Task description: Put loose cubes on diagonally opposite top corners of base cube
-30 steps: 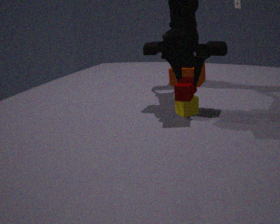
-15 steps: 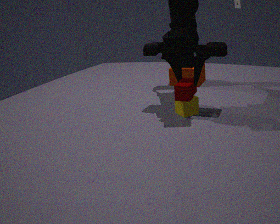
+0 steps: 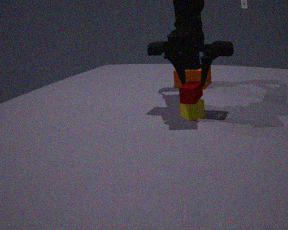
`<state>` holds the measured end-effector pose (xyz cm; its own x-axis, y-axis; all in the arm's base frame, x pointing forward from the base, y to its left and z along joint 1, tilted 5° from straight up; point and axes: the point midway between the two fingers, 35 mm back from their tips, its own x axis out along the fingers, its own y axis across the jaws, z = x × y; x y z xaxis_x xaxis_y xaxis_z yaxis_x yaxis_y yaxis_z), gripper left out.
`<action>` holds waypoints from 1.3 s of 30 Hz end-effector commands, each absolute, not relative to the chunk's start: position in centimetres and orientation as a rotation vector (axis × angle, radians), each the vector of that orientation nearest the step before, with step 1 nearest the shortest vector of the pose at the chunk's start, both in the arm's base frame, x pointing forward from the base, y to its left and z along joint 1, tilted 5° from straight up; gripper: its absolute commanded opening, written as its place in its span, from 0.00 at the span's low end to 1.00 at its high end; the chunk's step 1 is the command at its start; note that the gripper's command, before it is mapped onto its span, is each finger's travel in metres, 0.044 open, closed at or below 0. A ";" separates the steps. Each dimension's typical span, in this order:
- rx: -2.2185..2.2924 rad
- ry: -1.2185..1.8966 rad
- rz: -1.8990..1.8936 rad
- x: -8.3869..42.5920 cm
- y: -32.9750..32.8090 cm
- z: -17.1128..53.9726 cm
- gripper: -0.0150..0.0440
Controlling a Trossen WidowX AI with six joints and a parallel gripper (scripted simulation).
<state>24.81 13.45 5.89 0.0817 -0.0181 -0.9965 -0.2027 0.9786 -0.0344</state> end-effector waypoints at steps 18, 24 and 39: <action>-0.175 1.475 0.142 24.8 13.7 8.9 0.60; -0.175 1.475 0.142 24.8 13.7 9.6 0.60; -0.175 1.475 0.142 24.6 13.7 11.6 0.60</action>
